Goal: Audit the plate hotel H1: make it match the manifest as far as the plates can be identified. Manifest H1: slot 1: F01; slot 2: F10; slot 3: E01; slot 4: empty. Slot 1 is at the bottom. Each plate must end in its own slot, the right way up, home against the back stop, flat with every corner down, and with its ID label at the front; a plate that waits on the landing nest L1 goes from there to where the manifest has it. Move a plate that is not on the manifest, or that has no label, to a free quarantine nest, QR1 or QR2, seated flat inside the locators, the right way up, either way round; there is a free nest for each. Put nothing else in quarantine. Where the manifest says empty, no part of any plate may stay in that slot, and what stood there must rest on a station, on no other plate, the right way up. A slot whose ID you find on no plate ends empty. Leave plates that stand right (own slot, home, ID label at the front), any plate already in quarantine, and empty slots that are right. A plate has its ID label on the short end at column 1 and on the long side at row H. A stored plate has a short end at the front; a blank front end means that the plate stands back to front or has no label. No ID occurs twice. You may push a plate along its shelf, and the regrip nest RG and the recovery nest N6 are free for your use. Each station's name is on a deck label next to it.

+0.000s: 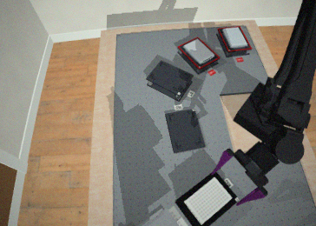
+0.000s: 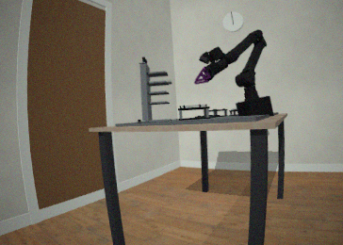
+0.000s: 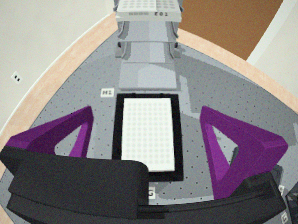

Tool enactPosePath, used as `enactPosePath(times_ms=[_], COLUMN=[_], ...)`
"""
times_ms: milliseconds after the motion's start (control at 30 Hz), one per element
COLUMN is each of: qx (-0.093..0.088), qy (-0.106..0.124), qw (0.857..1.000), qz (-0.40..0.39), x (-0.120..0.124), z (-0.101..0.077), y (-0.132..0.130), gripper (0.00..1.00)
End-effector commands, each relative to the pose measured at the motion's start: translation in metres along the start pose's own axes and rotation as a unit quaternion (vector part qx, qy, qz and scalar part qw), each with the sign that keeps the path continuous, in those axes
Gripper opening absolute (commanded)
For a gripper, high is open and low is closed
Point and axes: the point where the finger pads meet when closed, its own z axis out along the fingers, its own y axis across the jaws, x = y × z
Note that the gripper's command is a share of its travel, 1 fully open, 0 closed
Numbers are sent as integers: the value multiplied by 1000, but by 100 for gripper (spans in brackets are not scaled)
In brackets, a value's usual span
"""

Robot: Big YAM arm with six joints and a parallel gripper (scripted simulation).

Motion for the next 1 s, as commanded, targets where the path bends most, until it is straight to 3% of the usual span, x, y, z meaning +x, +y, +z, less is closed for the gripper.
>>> enactPosePath(times_ms=[0, 500, 533, 600, 633, 967], qx=[3, 4, -2, 4, -2, -2], qy=[-13, -12, -21, -16, -21, -21], qw=[1000, 1000, 1000, 1000, 1000, 1000], qz=[8, 5, 12, 7, 12, 12], x=[-1, 37, 23, 34, 23, 23], z=[6, 27, 28, 26, 28, 28], y=[-3, -3, 4, -3, 4, 4], gripper=[100, 100, 100, 100, 100, 100])
